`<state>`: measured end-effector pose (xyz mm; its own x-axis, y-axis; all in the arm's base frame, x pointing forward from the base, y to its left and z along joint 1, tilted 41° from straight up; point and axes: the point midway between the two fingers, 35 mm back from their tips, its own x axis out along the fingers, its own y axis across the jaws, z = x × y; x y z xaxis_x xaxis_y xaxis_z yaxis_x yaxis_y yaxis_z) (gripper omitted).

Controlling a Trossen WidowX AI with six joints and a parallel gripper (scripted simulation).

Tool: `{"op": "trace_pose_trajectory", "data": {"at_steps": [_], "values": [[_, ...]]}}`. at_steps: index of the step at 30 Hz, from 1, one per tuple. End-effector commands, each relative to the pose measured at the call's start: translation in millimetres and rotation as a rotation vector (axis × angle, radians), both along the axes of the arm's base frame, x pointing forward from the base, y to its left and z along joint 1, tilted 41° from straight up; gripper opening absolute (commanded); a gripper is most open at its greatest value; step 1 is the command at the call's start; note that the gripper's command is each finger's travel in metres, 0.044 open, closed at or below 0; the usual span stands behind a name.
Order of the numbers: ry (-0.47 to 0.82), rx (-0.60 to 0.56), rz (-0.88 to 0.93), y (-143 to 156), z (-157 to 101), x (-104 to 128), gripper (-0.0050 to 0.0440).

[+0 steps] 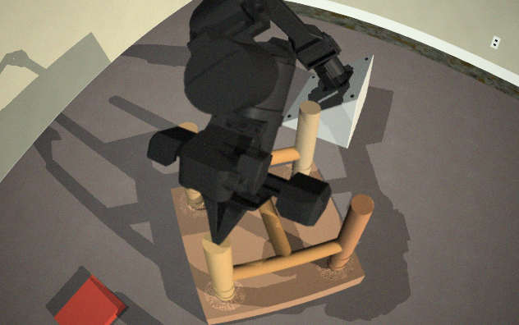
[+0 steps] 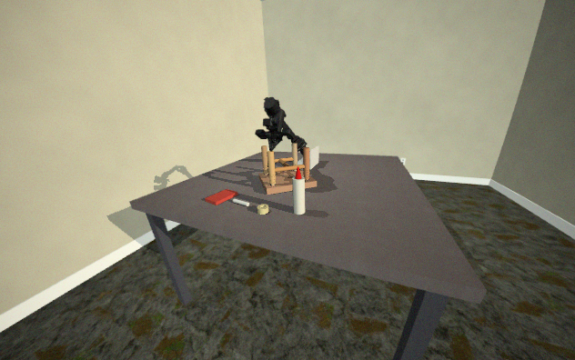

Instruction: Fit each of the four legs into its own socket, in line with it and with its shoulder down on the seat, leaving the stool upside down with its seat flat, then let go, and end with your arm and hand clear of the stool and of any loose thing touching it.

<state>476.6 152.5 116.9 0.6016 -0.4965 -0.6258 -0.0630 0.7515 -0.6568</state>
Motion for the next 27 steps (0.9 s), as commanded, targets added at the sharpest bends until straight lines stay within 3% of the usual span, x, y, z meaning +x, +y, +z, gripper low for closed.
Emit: {"op": "trace_pose_trajectory", "data": {"at_steps": [1,27], "values": [[0.038,-0.008,-0.023,-16.2,-13.8,0.1,0.0],[0.038,-0.008,-0.023,-18.2,-16.1,0.3,0.0]]}}
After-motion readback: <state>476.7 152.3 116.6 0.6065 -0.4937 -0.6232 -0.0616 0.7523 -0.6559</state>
